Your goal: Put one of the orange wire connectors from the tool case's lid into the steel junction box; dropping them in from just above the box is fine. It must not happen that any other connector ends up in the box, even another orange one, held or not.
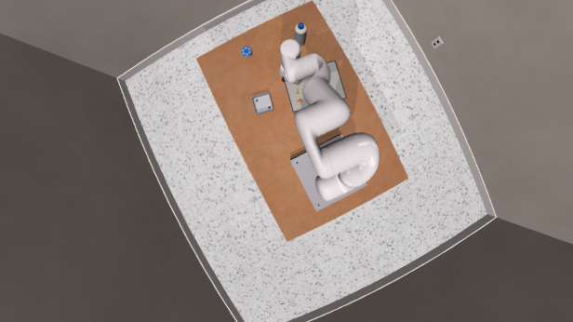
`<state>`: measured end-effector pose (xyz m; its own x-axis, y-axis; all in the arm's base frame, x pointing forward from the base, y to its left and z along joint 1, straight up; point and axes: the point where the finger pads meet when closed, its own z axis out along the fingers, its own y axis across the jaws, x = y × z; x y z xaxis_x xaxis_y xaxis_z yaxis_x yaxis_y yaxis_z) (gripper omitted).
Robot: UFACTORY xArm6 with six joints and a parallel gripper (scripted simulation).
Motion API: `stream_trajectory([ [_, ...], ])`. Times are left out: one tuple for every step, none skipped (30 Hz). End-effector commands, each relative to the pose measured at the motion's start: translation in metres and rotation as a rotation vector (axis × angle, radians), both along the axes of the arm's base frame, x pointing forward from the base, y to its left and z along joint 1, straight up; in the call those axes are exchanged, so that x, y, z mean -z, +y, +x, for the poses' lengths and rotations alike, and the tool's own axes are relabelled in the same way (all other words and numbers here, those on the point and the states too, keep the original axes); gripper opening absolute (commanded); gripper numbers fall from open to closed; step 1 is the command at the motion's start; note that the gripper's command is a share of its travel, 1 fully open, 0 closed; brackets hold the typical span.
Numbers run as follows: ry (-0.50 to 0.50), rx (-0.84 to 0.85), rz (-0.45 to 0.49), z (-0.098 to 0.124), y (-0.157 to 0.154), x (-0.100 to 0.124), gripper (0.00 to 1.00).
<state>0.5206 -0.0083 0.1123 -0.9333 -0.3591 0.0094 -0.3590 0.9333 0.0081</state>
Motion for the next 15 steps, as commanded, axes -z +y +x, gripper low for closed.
stream_trajectory([
  [-0.005, 0.000, 0.000, 0.002, 0.000, -0.002, 0.03],
  [-0.005, 0.000, 0.000, 0.002, 0.000, -0.002, 0.03],
  [-0.005, 0.000, 0.000, 0.001, 0.001, -0.002, 0.03],
  [-0.005, 0.000, 0.000, 0.001, 0.002, -0.002, 0.03],
  [-0.005, 0.000, 0.000, 0.001, 0.003, -0.002, 0.03],
  [-0.005, 0.000, 0.000, 0.000, 0.006, -0.002, 0.03],
  [-0.005, 0.000, 0.000, 0.000, 0.009, -0.002, 0.03],
  [-0.005, 0.000, 0.000, -0.001, 0.013, -0.002, 0.03],
  [-0.005, 0.000, 0.000, -0.002, 0.017, -0.002, 0.03],
  [-0.005, 0.000, 0.000, -0.003, 0.022, -0.002, 0.03],
  [-0.005, 0.000, 0.000, -0.005, 0.028, -0.003, 0.03],
  [-0.005, 0.000, 0.000, -0.006, 0.035, -0.003, 0.03],
  [-0.005, 0.000, 0.000, -0.008, 0.042, -0.003, 0.03],
  [-0.005, 0.000, 0.000, -0.008, 0.042, -0.003, 0.03],
  [-0.005, 0.000, 0.000, -0.008, 0.042, -0.003, 0.03],
])
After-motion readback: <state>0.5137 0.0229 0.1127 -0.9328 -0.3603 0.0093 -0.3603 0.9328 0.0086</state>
